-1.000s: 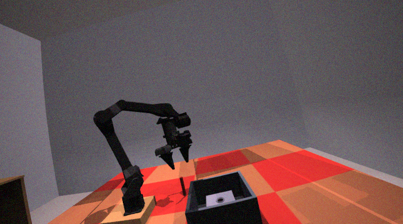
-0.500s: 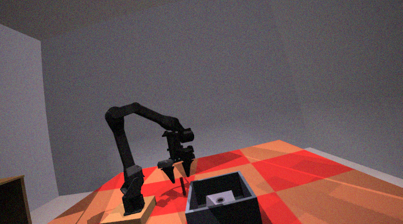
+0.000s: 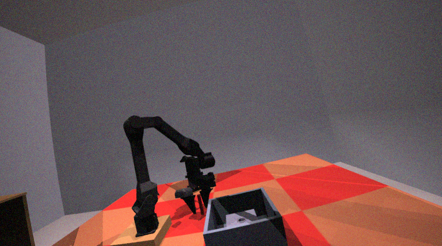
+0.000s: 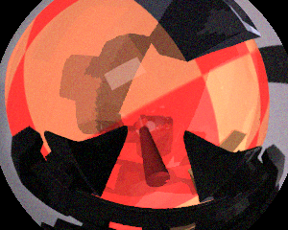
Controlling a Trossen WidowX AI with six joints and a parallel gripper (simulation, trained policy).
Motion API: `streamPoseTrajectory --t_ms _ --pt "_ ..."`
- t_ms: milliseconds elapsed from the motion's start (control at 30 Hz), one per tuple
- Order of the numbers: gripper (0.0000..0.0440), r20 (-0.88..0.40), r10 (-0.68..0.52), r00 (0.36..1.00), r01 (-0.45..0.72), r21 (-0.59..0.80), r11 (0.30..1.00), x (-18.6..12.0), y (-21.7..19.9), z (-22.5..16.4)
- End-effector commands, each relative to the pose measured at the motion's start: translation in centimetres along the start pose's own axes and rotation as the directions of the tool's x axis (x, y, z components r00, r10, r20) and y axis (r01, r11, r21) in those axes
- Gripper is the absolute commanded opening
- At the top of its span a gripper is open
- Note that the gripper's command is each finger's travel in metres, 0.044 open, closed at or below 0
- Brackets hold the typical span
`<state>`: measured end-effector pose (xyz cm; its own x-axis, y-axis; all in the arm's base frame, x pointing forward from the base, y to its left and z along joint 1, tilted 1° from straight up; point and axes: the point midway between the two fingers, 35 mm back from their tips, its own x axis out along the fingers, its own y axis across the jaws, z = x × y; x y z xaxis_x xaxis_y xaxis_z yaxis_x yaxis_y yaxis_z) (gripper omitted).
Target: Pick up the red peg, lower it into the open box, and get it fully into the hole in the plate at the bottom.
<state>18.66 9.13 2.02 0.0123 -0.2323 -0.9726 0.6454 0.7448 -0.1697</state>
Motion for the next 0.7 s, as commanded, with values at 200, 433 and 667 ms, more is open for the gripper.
streamPoseTrajectory --t_ms 200,433,667 --pt "0.0071 -0.025 -0.058 0.998 0.058 0.013 0.998 1.2 -0.5 -0.2" --pt "0.0 0.024 -0.084 0.996 0.084 0.012 0.996 -0.1 -0.9 1.2" --pt "0.0 0.086 -0.093 0.992 0.092 0.023 0.996 -3.1 -1.9 3.3"
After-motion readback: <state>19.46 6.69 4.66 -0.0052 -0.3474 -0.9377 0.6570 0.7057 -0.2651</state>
